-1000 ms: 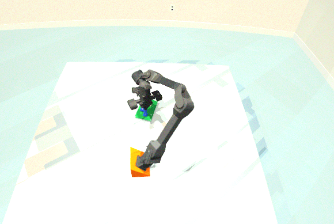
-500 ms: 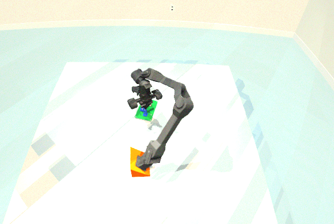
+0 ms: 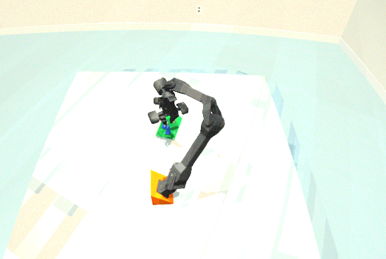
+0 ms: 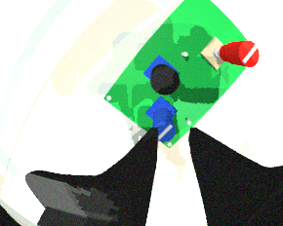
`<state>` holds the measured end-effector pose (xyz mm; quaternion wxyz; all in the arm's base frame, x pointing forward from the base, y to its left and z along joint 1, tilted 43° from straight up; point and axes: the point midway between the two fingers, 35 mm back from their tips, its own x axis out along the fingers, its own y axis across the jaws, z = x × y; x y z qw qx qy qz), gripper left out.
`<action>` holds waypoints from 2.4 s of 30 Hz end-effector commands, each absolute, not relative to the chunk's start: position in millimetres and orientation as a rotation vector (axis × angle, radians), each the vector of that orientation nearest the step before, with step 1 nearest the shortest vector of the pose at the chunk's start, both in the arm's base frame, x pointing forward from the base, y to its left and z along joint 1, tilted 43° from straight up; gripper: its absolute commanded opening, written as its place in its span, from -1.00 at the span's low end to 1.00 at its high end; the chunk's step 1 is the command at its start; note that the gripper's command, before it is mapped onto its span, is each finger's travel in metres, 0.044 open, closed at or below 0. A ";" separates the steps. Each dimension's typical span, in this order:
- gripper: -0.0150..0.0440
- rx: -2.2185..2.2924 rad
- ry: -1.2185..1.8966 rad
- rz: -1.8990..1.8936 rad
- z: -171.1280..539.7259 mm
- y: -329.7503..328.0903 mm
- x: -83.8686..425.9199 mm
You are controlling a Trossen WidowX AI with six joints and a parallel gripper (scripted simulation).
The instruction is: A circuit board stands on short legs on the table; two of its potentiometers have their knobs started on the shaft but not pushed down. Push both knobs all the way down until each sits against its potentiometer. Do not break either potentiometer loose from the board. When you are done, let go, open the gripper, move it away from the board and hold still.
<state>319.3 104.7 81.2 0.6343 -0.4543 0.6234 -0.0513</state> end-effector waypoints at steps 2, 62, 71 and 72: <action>-0.49 -0.944 1.357 -0.167 94.7 107.5 331.5; -0.49 -0.055 0.955 -0.796 103.7 106.4 387.2; -0.49 -0.055 0.955 -0.796 103.8 106.5 387.2; -0.49 -0.055 0.955 -0.796 103.6 106.3 387.2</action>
